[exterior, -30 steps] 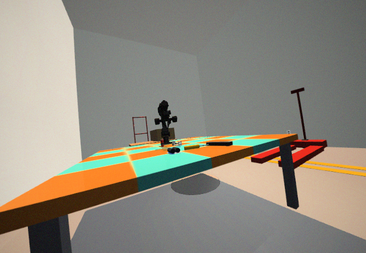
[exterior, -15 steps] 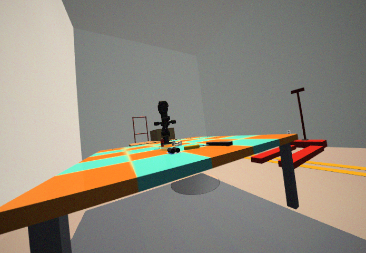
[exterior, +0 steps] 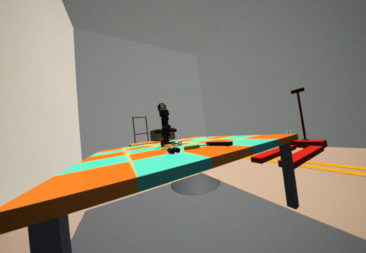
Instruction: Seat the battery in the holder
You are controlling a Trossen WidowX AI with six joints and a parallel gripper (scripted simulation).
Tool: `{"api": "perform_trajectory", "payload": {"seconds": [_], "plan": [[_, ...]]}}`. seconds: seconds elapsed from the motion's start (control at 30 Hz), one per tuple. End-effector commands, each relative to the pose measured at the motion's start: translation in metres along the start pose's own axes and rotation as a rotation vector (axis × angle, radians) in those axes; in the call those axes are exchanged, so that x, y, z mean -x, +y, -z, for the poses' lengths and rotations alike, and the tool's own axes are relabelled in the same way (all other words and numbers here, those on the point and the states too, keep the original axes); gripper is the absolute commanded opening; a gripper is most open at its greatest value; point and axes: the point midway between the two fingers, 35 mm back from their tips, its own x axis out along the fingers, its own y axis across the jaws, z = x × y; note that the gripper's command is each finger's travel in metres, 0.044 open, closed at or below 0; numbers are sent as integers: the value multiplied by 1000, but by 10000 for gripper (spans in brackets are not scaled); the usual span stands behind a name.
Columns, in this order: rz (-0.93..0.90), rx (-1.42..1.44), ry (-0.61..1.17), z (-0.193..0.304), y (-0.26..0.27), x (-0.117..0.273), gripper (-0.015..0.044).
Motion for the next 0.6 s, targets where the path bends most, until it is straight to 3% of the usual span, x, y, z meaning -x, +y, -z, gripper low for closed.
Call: {"api": "perform_trajectory", "payload": {"seconds": [0.0, 0.57], "plan": [[-1, 3, -1, -1, -4, -2, 0], [1, 3, -2, -2, -32, -2, 0]]}}
